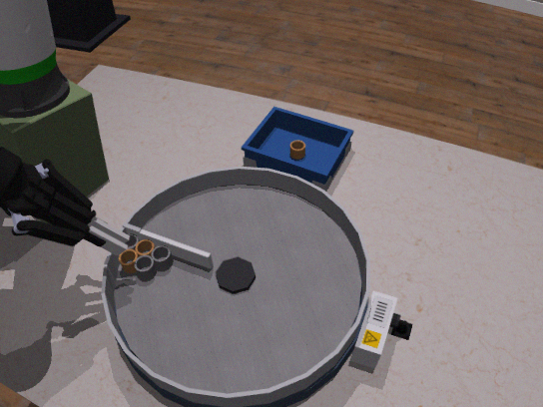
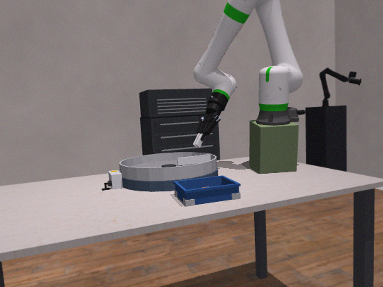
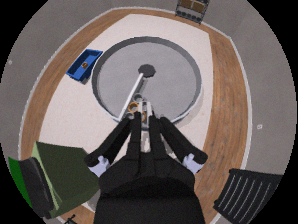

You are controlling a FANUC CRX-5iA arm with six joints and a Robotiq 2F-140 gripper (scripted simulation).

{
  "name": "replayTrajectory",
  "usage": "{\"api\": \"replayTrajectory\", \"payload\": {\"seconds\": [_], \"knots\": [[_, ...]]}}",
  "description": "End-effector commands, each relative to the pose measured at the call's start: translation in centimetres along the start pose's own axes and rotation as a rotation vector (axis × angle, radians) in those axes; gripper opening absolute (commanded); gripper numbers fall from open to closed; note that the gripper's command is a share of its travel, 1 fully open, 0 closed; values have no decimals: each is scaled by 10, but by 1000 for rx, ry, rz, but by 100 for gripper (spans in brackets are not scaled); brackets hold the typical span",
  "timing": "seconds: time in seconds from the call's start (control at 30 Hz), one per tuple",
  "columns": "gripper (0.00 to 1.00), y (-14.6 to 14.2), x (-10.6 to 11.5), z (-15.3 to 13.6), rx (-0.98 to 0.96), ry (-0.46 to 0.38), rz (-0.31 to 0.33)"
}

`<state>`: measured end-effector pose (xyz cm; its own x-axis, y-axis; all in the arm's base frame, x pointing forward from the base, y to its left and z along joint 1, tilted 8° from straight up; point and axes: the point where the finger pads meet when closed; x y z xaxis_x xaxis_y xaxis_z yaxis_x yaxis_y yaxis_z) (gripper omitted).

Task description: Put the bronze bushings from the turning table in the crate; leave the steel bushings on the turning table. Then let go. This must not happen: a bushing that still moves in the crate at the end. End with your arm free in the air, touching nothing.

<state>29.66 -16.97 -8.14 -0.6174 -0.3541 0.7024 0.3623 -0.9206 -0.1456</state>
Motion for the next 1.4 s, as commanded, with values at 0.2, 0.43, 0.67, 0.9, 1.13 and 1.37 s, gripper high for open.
{"api": "replayTrajectory", "payload": {"seconds": [0.2,0.43,0.67,0.9,1.13,1.37], "knots": [[6,0,0,0,0,0,0],[6,1,-16,-14,0,0,0],[6,1,-18,-15,0,0,0],[6,1,-18,-15,0,0,0],[6,1,-18,-15,0,0,0],[6,1,-18,-15,0,0,0]]}}
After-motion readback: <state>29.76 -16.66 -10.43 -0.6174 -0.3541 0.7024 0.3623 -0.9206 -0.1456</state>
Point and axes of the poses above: the point where the finger pads meet when closed, its own x axis back along the fingers, its own y axis across the jaws, z = x × y, and after that the axes turned 2 degrees about -x, right-handed
